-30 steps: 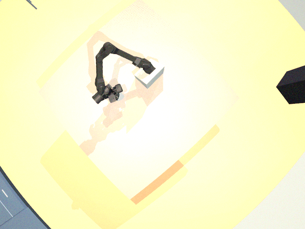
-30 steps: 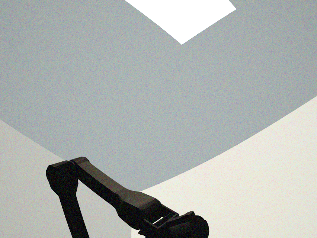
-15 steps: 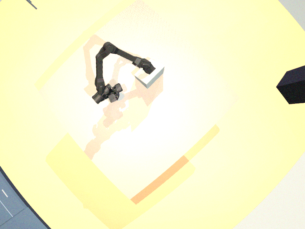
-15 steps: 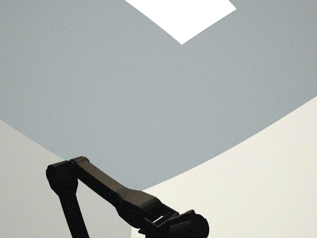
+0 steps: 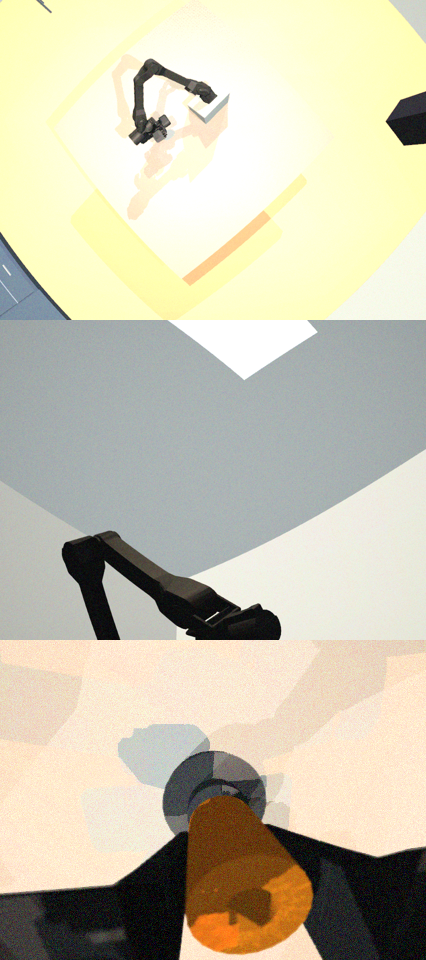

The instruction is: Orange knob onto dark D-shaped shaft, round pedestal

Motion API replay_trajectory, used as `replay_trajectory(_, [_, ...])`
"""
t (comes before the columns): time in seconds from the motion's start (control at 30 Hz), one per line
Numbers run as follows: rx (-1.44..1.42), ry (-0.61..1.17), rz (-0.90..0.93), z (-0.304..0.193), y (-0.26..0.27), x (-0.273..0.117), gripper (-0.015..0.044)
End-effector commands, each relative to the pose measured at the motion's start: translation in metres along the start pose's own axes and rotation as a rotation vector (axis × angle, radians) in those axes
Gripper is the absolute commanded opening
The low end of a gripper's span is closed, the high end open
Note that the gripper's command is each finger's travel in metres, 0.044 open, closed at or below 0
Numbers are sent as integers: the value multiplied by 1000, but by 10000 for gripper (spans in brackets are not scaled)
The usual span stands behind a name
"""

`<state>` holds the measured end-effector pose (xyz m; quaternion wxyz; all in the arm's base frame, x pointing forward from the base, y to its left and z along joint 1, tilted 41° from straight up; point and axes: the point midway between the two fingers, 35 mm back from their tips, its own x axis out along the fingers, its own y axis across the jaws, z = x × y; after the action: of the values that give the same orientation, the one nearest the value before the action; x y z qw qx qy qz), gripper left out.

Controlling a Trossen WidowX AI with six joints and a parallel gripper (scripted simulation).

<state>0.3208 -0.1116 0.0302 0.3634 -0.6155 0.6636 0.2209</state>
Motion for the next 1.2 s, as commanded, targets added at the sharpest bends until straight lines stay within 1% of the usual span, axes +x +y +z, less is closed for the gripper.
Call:
replay_trajectory(0.0, [-8, 0, -1, 0, 0, 0, 0])
replay_trajectory(0.43, [-8, 0, -1, 0, 0, -4, 0])
replay_trajectory(0.7, [-211, 1, -1, -1, 0, -2, 0])
replay_trajectory(1.17, [-218, 1, -1, 0, 0, 0, 0])
